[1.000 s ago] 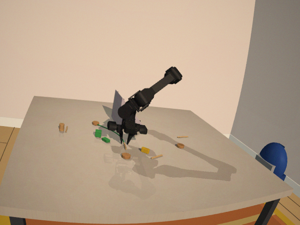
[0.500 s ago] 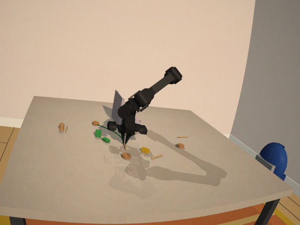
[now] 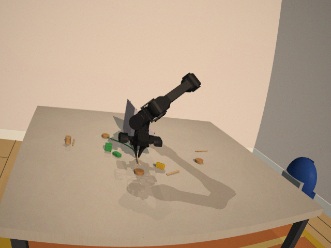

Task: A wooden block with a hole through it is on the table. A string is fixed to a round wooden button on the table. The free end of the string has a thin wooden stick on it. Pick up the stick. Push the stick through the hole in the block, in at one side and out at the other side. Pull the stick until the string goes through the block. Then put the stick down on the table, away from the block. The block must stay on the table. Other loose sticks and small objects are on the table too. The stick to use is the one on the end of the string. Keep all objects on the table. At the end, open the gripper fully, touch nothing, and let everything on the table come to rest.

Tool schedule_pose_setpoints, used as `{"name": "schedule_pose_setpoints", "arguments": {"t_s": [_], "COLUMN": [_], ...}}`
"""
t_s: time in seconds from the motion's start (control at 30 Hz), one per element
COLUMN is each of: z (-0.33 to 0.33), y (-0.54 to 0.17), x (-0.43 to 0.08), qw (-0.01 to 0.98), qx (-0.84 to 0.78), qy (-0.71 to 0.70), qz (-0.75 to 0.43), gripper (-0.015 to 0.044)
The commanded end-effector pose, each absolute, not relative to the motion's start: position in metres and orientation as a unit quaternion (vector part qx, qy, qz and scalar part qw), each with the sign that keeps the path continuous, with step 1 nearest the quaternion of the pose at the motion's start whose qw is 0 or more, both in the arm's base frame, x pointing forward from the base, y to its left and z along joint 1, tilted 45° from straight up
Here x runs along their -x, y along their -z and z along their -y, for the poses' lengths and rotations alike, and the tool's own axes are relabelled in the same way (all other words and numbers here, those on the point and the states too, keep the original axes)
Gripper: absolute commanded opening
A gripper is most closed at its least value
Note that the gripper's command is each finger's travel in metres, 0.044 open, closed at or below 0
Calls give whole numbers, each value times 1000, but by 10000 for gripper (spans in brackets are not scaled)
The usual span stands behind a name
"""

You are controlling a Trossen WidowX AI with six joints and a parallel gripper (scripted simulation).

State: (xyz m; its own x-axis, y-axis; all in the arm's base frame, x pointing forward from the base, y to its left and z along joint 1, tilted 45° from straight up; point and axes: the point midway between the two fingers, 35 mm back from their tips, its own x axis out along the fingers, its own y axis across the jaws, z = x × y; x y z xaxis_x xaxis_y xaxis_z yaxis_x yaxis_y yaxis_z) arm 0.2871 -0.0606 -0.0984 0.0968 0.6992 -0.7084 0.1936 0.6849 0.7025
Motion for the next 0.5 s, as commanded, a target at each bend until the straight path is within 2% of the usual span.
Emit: {"name": "schedule_pose_setpoints", "arguments": {"t_s": [0.0, 0.47], "z": [68, 81], "y": [93, 81], "x": [-291, -290], "qw": [662, 662], "qx": [-341, -340], "qy": [-192, -191], "qz": [-640, -640], "gripper": [0, 0]}}
